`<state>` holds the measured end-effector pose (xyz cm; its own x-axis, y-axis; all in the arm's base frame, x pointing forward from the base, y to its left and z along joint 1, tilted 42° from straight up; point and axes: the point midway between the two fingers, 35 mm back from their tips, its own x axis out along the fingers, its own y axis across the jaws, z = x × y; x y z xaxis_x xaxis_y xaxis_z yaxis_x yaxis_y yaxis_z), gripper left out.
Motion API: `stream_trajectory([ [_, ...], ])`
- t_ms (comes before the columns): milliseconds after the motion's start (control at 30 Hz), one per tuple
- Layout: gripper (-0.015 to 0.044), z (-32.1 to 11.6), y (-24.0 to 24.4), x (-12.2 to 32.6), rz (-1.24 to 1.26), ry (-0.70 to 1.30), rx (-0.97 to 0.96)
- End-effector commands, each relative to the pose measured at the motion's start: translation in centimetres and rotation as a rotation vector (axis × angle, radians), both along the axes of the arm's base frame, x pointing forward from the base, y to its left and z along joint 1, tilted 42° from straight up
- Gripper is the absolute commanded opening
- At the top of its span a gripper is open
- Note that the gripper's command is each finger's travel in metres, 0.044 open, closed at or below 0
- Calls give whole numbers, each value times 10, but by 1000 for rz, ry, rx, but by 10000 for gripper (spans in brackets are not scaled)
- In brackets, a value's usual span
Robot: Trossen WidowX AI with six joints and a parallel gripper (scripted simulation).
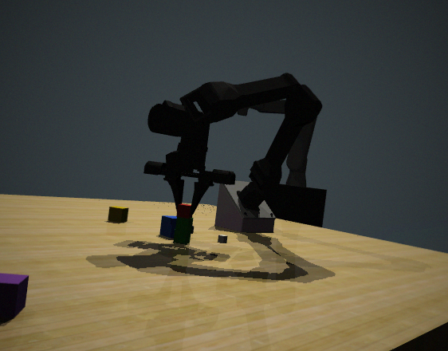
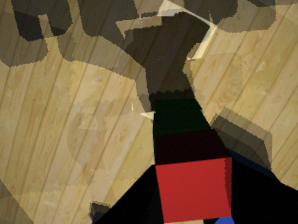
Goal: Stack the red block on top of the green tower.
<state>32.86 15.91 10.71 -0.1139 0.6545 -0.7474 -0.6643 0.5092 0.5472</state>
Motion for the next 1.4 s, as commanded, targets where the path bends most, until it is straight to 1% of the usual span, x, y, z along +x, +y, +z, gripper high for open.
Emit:
stream_trajectory([
  [0, 0, 0, 1, 0, -4, 3, 6],
  [233, 0, 4, -2, 1, -4, 3, 5],
  [800, 440, 0, 0, 0, -1, 3, 0],
  [1367, 440, 0, 0, 0, -1, 3, 0],
])
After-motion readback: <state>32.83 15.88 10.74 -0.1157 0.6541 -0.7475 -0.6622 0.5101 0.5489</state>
